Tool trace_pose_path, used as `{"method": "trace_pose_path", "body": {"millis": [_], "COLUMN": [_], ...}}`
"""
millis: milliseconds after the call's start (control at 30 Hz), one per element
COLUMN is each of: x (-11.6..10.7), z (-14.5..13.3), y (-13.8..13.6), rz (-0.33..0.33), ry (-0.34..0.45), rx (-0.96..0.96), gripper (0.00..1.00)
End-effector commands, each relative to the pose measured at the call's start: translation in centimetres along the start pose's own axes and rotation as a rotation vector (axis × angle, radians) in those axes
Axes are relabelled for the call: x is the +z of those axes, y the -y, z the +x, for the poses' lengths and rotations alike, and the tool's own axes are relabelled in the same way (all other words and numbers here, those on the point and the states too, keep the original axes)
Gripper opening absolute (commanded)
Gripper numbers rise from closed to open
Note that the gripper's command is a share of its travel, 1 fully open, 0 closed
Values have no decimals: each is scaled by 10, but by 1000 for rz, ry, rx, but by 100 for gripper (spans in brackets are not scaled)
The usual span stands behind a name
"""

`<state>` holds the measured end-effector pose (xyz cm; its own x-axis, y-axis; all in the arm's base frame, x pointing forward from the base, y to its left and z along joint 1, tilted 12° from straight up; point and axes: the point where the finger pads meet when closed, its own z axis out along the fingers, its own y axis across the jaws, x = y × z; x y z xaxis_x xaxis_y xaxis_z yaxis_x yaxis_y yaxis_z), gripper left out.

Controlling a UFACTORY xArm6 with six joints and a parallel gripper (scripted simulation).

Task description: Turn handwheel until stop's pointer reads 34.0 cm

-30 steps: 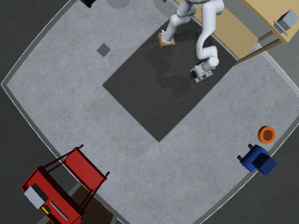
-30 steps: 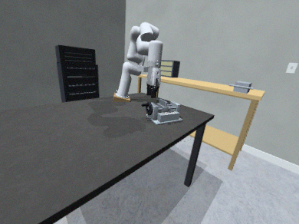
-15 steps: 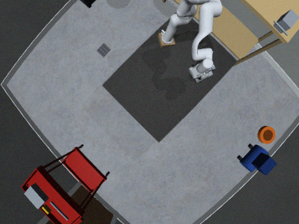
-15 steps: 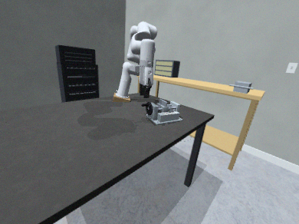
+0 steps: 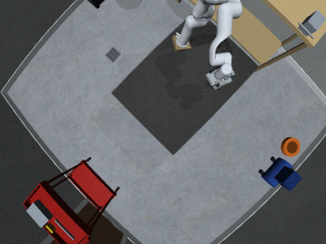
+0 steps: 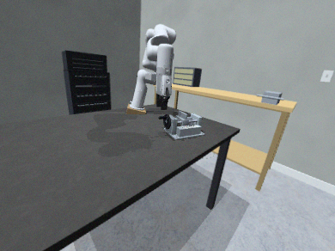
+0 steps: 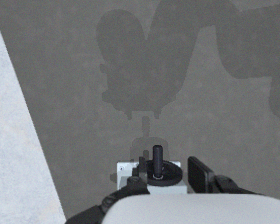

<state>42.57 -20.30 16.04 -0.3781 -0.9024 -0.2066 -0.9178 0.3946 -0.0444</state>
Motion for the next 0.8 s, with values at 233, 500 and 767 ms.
{"method": "trace_pose_path", "body": {"millis": [233,500,767], "x": [4,20,49], "z": [0,0,0], "y": [1,1,2], "rz": [5,5,5], "ry": [-1,-1,-1], "rx": [0,0,0], "gripper": [57,57,57]}}
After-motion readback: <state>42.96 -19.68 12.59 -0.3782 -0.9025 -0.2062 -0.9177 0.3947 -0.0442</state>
